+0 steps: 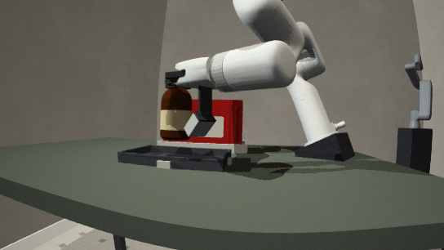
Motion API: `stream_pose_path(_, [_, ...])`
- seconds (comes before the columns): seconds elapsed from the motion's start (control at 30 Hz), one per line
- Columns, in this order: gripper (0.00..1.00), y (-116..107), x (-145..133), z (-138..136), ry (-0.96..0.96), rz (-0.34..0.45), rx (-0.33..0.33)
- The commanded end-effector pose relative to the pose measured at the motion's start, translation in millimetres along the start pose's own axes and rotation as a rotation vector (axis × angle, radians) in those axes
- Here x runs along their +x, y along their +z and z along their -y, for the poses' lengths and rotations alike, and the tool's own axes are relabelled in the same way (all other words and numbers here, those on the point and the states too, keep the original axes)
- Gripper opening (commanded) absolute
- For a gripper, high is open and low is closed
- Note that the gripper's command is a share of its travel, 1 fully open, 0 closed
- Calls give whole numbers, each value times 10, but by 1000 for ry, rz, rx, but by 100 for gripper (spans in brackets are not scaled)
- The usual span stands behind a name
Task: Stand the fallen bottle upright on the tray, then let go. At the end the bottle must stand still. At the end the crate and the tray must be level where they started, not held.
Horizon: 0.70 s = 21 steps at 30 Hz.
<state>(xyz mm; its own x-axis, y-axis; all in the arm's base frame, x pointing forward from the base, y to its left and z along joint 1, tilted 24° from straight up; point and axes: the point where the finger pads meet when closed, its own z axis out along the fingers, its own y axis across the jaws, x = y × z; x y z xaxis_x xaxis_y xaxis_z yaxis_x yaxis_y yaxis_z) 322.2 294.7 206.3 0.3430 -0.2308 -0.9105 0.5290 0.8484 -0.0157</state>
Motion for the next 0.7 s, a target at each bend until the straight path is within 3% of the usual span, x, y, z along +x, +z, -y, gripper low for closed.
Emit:
stream_pose_path(0.0, [0,-1,23,-6,4,0,1])
stream_pose_path(0.67, [0,-1,240,-6,4,0,1])
